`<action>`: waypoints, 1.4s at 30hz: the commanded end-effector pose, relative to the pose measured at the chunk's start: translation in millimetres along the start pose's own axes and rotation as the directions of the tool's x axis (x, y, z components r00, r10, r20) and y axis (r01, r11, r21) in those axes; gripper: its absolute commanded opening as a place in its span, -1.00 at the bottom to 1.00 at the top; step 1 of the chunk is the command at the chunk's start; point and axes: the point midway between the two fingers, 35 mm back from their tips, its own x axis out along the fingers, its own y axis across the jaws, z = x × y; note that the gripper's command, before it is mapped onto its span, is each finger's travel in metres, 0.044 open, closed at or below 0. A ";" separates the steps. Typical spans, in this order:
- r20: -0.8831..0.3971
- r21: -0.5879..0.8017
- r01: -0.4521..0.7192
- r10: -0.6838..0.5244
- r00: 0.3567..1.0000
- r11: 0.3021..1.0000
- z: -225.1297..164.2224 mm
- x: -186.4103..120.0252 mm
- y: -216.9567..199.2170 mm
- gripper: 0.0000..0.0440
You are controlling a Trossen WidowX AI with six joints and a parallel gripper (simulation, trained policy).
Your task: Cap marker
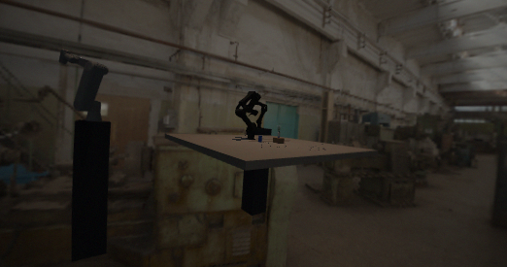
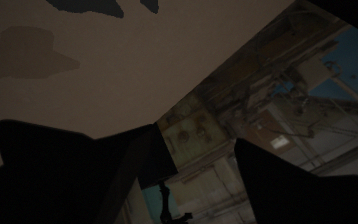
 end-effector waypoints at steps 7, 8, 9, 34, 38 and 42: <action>-0.014 0.112 -0.077 0.079 0.997 0.991 -13.6 1.3 16.6 0.43; -0.015 0.124 -0.084 0.087 0.996 0.989 -15.0 1.3 18.5 0.43; -0.016 0.136 -0.092 0.095 0.995 0.986 -16.2 1.3 20.4 0.43; -0.022 0.418 -0.245 0.279 0.960 0.875 -41.9 -8.0 71.0 0.44; -0.021 0.458 -0.263 0.306 0.952 0.849 -44.9 -11.0 79.5 0.44; -0.020 0.498 -0.278 0.332 0.943 0.821 -47.5 -14.5 88.0 0.44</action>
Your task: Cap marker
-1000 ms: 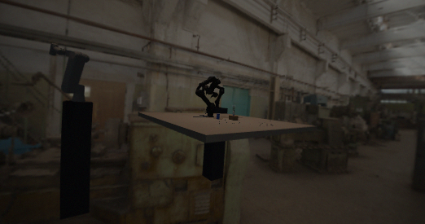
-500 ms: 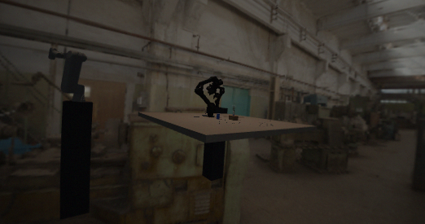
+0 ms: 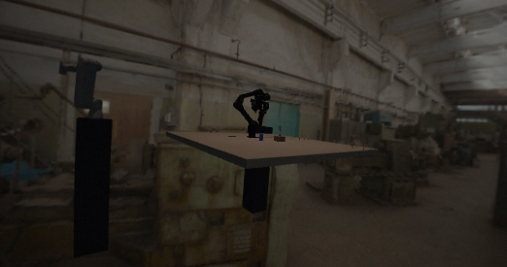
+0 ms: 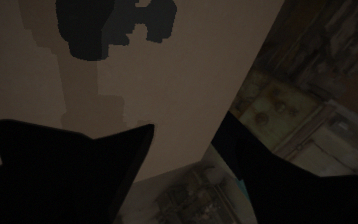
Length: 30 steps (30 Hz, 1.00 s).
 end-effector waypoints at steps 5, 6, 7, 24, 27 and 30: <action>-0.017 0.076 -0.044 0.046 0.999 0.996 -11.6 -2.1 12.8 0.44; -0.020 0.088 -0.050 0.052 0.998 0.995 -13.1 -2.4 14.7 0.44; -0.022 0.099 -0.055 0.058 0.998 0.994 -14.6 -2.7 16.5 0.44; -0.056 0.286 -0.133 0.155 0.986 0.949 -36.4 -12.4 50.3 0.45; -0.060 0.319 -0.144 0.171 0.983 0.937 -39.5 -14.8 56.6 0.45; -0.064 0.350 -0.153 0.187 0.980 0.924 -42.3 -17.4 62.9 0.45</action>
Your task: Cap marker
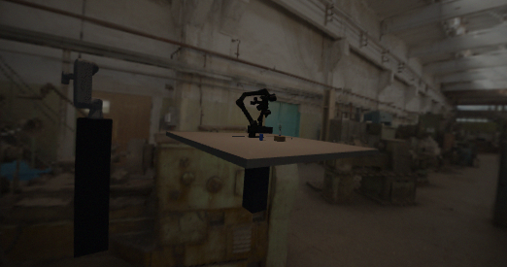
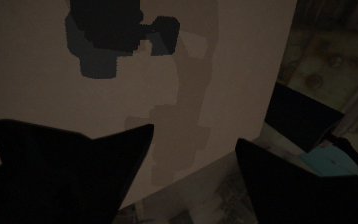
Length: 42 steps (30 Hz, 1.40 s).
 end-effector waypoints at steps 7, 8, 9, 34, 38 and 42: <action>-0.025 0.095 -0.042 0.044 0.999 0.995 -14.6 -5.3 16.9 0.46; -0.028 0.106 -0.045 0.049 0.998 0.993 -16.1 -5.9 18.8 0.46; -0.031 0.117 -0.049 0.053 0.998 0.992 -17.5 -6.6 20.8 0.46; -0.084 0.387 -0.125 0.170 0.982 0.914 -42.6 -28.3 75.8 0.46; -0.089 0.431 -0.135 0.190 0.978 0.892 -44.0 -32.7 86.0 0.45; -0.093 0.473 -0.143 0.211 0.973 0.869 -44.8 -37.3 96.1 0.45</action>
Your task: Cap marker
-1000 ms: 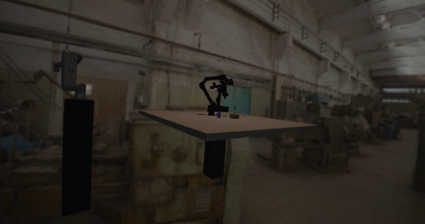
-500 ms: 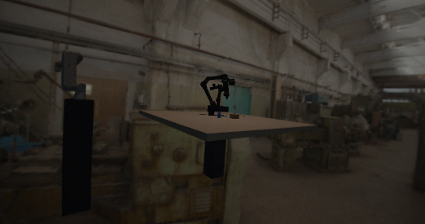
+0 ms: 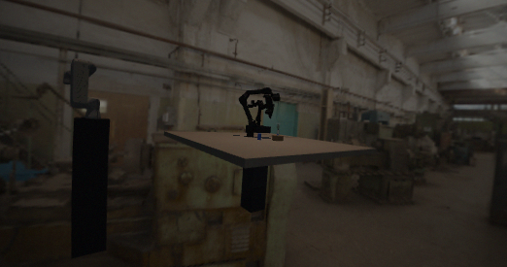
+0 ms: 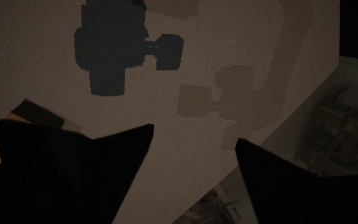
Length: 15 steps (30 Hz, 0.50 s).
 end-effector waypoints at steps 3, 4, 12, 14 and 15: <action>-0.015 0.055 -0.023 0.024 1.000 0.998 -7.5 -4.1 12.1 0.45; -0.018 0.067 -0.027 0.028 0.999 0.997 -8.8 -4.8 14.5 0.45; -0.039 0.157 -0.056 0.063 0.997 0.986 -17.9 -10.8 34.1 0.45; -0.043 0.179 -0.062 0.071 0.997 0.982 -19.9 -12.4 39.1 0.45; -0.045 0.190 -0.066 0.076 0.996 0.979 -20.8 -13.3 41.6 0.45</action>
